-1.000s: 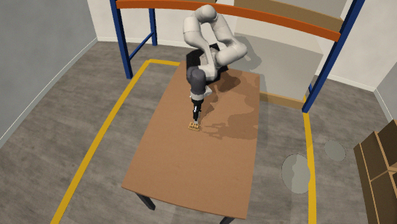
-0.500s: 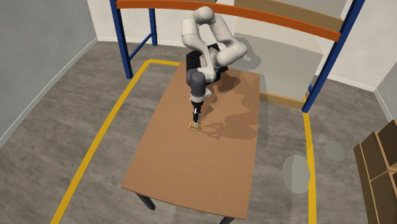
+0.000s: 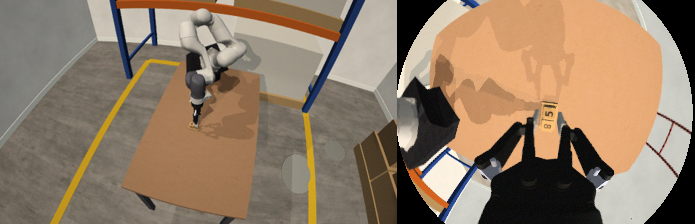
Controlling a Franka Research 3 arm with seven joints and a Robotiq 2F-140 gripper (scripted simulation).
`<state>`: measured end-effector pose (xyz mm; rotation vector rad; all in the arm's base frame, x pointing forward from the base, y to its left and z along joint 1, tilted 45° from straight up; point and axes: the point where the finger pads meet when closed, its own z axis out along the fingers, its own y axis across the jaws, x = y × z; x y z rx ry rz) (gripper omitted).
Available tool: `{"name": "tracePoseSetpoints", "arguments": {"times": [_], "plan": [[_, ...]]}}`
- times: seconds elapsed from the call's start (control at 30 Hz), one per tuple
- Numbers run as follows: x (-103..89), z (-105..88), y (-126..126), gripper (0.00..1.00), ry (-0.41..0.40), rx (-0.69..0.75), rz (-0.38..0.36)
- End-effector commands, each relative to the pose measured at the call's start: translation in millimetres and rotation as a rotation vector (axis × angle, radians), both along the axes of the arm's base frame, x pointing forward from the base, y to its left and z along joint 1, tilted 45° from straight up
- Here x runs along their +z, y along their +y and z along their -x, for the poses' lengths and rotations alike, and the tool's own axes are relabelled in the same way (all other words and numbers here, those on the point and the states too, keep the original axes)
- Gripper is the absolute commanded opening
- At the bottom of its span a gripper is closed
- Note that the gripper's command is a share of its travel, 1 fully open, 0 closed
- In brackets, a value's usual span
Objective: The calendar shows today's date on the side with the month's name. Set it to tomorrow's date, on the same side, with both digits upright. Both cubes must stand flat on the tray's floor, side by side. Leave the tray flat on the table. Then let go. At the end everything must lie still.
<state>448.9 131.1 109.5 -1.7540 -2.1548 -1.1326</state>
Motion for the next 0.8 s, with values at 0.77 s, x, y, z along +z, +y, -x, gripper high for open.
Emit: {"name": "tracePoseSetpoints", "arguments": {"times": [0.77], "plan": [[-5.0,-4.7,4.5,0.29,0.007,-0.019,-0.007]]}}
